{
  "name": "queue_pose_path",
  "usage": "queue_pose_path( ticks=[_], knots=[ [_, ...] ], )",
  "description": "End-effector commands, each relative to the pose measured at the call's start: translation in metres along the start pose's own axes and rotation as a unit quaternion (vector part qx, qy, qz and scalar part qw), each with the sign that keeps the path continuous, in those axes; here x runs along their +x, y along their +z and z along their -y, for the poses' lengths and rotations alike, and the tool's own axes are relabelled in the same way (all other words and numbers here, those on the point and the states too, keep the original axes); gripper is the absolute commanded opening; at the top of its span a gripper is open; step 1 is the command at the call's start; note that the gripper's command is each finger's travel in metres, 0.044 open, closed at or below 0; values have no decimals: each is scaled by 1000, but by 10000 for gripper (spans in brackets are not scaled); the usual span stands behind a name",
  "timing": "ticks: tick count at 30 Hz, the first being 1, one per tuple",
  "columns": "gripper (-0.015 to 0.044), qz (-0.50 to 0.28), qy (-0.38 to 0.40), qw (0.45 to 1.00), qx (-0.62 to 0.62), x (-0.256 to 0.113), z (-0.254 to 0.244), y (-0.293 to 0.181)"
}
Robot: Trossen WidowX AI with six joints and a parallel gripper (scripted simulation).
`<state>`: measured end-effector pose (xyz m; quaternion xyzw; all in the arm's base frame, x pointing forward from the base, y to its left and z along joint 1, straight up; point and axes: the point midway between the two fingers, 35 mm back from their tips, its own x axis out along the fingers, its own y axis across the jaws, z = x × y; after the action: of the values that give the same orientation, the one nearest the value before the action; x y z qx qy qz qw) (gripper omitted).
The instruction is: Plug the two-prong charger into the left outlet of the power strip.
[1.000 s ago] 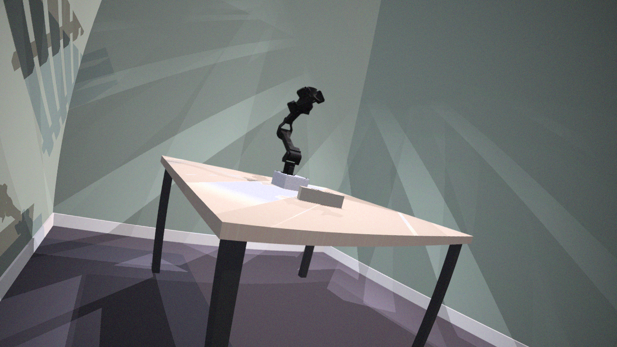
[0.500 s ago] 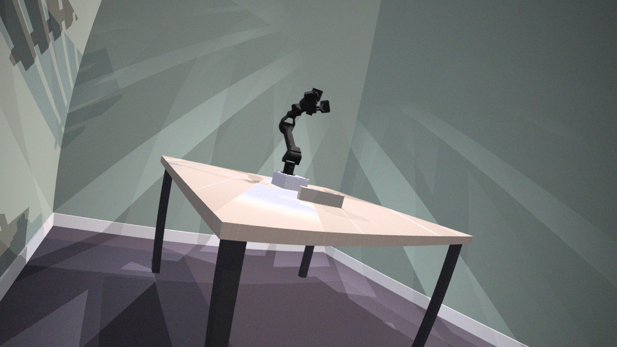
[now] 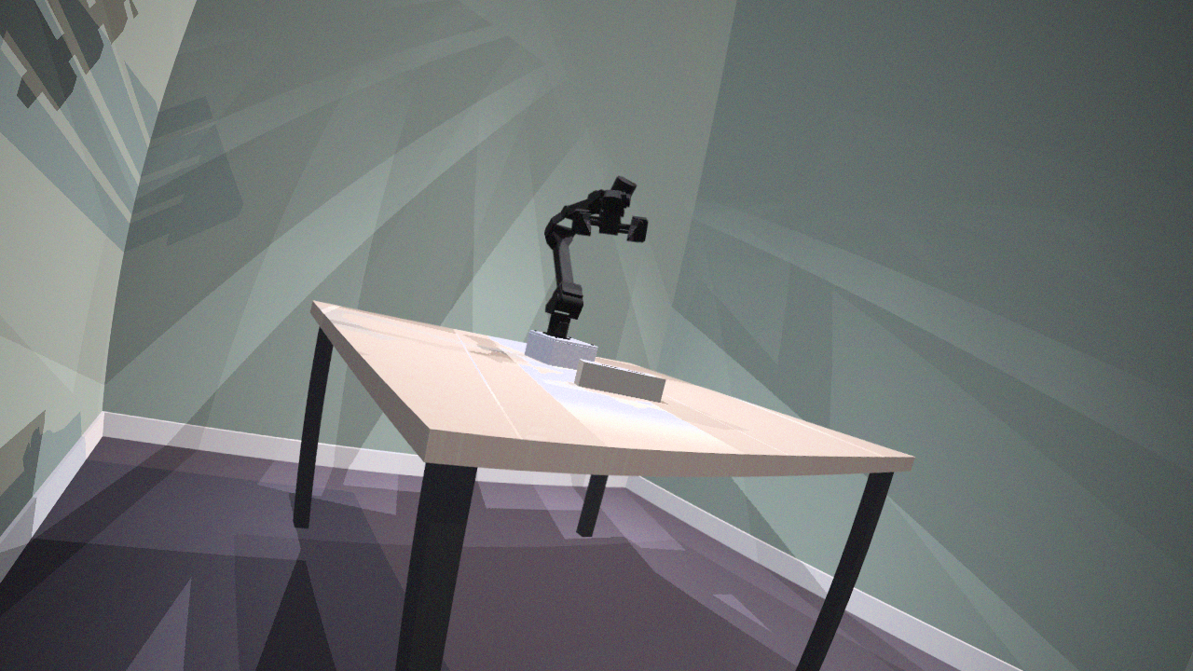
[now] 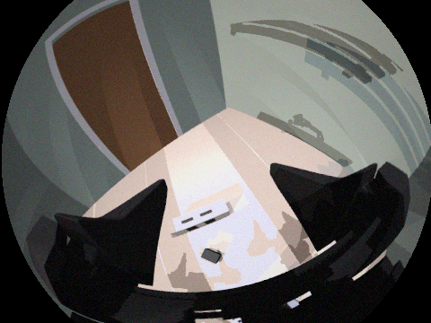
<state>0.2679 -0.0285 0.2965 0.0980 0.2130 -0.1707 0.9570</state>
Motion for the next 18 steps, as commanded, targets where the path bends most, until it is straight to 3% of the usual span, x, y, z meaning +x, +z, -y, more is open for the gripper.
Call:
queue_pose_path(
  ticks=[1, 18],
  knots=[
    [440, -39, 7, 998, -41, 14, -9, -14],
    [440, -176, 38, 967, -181, 55, -33, -75]
  ],
)
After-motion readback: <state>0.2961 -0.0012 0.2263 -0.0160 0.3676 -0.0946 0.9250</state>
